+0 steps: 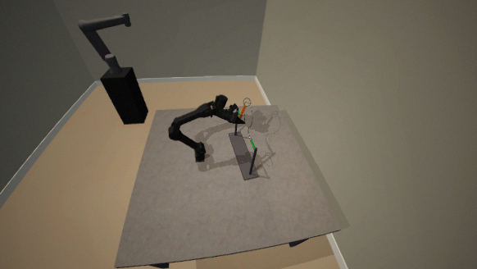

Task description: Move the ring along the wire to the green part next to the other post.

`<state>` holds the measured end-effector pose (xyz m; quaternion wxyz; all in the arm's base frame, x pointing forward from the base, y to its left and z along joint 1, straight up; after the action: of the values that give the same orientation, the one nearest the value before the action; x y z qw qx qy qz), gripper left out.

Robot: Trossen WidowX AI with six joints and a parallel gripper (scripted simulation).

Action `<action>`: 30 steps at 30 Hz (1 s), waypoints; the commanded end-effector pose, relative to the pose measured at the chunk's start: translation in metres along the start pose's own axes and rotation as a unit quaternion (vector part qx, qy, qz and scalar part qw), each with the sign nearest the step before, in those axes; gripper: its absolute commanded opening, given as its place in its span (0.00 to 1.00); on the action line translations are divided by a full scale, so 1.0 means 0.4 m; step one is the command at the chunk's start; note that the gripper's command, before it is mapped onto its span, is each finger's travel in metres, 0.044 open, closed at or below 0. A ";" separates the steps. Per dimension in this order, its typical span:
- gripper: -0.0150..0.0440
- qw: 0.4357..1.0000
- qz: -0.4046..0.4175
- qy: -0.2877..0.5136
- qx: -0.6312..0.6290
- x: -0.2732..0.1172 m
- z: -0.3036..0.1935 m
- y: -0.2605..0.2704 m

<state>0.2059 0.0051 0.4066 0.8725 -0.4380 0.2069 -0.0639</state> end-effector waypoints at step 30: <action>0.00 0.976 -0.113 -0.001 -0.186 0.001 -0.010 0.003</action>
<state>0.2063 0.0036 0.4027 0.7773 -0.5951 0.1700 -0.1128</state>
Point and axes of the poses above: the point midway between the two fingers, 35 mm back from their tips, its own x axis out along the fingers, its own y axis across the jaws, z = x × y, the point moved 8 cm from there along -x, back along the fingers, and after that the axes turned 13 degrees about -x, right-handed, at the moved point
